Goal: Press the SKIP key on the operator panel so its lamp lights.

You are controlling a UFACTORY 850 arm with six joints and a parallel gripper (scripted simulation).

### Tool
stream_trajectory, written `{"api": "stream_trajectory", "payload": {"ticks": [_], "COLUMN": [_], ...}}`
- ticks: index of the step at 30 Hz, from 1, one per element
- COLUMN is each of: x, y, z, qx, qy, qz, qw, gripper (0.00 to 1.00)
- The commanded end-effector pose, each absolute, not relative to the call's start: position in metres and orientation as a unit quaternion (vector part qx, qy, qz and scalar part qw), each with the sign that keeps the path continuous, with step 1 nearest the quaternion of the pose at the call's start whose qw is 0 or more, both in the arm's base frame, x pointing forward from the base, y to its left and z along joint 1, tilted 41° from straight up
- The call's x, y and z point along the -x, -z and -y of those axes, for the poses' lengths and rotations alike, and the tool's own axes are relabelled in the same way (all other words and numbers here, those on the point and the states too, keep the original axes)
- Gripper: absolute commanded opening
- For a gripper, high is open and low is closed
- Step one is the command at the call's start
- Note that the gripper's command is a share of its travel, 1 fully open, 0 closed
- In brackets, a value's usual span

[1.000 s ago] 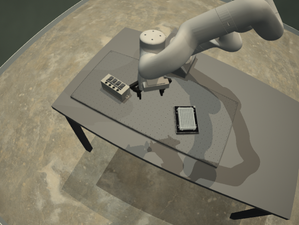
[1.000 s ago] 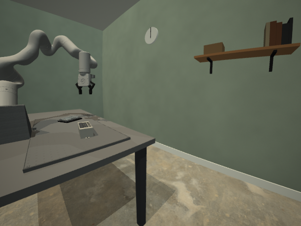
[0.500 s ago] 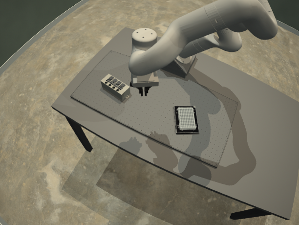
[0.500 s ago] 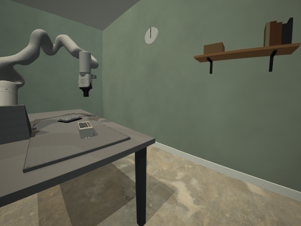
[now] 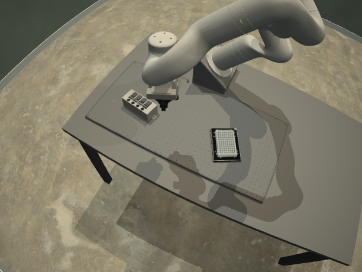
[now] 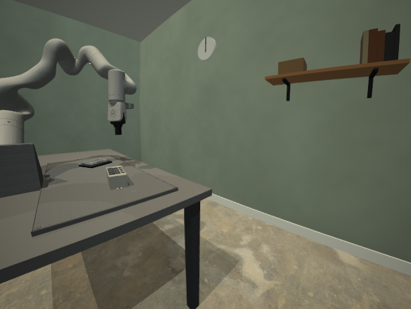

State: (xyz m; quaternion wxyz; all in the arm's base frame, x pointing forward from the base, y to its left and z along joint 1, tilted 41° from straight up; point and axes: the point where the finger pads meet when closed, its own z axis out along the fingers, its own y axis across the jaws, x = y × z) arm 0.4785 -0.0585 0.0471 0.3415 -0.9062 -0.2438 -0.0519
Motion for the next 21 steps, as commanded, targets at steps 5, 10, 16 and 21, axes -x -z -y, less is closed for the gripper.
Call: {"api": "stream_trajectory", "payload": {"ticks": [5, 10, 16, 21], "x": [-0.469, -0.465, -0.454, -0.451], "y": [-0.014, -0.002, 0.022, 0.03], "z": [0.081, 0.088, 0.102, 0.107], "qx": [0.918, 0.925, 0.929, 0.931], "qy": [0.034, 0.022, 0.012, 0.006], "qz": [0.195, 0.165, 0.138, 0.122], "qw": [0.342, 0.343, 0.343, 0.343], "gripper": [0.0, 0.0, 0.0, 0.0]}}
